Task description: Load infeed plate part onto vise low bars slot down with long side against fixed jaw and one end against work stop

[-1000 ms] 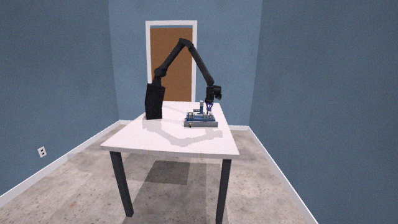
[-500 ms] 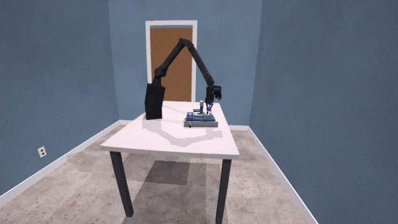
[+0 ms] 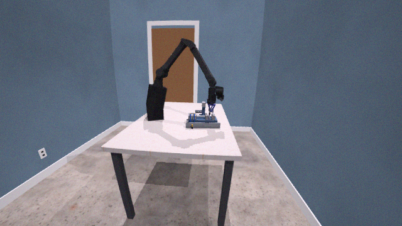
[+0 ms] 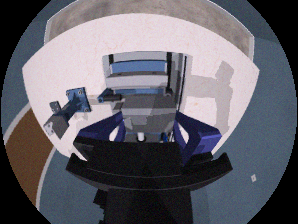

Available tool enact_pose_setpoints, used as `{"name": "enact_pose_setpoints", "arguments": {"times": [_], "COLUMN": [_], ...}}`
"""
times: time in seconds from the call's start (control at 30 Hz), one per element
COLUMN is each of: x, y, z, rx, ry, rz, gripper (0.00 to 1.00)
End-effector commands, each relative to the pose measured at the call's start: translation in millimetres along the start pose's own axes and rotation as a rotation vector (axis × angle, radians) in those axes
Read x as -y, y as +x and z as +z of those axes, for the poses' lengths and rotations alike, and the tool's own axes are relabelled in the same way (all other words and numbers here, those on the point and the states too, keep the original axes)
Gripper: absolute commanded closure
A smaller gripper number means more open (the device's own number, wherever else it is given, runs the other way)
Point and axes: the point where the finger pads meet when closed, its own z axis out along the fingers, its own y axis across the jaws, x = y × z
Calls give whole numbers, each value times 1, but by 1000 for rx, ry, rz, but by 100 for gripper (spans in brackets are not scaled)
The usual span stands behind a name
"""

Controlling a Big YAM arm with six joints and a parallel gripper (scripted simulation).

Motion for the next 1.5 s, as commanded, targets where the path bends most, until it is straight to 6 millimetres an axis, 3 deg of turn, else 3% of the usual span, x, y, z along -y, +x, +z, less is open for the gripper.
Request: {"name": "enact_pose_setpoints", "arguments": {"times": [0.0,1.47], "x": [-5,-5], "y": [-2,-4], "z": [6,3], "rx": [0,8], "ry": [1,4], "rz": [4,2], "gripper": [100,100]}}
